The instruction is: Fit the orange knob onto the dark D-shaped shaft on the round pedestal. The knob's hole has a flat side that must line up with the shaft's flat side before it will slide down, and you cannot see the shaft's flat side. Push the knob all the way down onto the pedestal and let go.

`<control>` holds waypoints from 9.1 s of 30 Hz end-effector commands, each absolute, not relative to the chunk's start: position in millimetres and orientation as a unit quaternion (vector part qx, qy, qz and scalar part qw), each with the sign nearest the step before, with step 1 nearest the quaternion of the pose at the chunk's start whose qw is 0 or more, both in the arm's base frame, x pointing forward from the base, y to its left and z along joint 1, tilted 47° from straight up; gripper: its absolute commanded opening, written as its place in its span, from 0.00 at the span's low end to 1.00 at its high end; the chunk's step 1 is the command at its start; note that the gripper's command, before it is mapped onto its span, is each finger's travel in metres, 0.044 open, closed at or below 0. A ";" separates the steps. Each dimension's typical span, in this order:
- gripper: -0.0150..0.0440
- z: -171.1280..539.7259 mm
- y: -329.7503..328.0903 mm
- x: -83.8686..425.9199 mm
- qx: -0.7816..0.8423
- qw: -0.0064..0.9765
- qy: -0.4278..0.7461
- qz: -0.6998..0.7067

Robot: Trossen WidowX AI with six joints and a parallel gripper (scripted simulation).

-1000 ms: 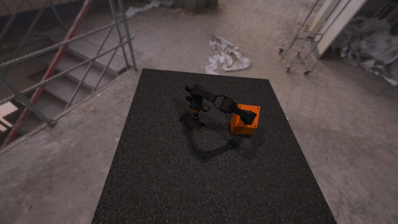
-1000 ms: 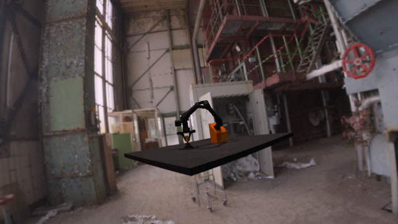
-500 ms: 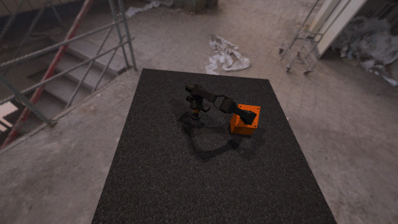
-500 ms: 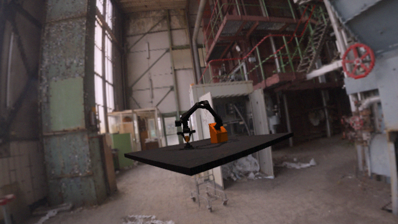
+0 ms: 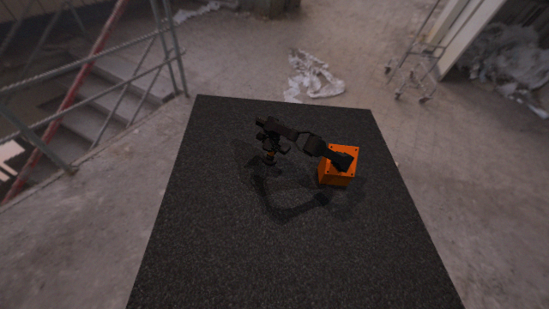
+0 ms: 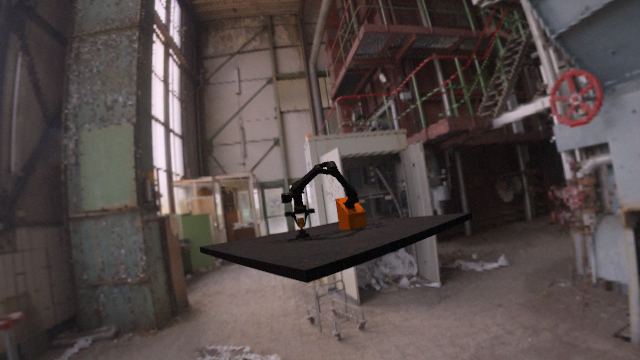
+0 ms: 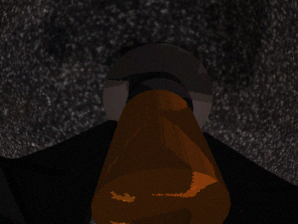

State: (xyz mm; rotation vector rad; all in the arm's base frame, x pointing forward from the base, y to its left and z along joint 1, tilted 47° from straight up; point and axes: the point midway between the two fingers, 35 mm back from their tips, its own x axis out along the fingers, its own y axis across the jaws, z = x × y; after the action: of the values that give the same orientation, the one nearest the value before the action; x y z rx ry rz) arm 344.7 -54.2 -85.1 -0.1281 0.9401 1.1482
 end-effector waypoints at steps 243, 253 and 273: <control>0.25 -85.3 -56.5 346.5 -0.523 0.523 -0.012 0.673; 0.25 -86.5 -53.9 348.7 -0.523 0.523 -0.012 0.673; 0.25 -84.3 -56.4 345.9 -0.455 0.582 0.070 0.670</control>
State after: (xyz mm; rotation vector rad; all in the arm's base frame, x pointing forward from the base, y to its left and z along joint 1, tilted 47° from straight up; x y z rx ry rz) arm 346.9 -55.2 -84.6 -1.1492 0.0759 1.5912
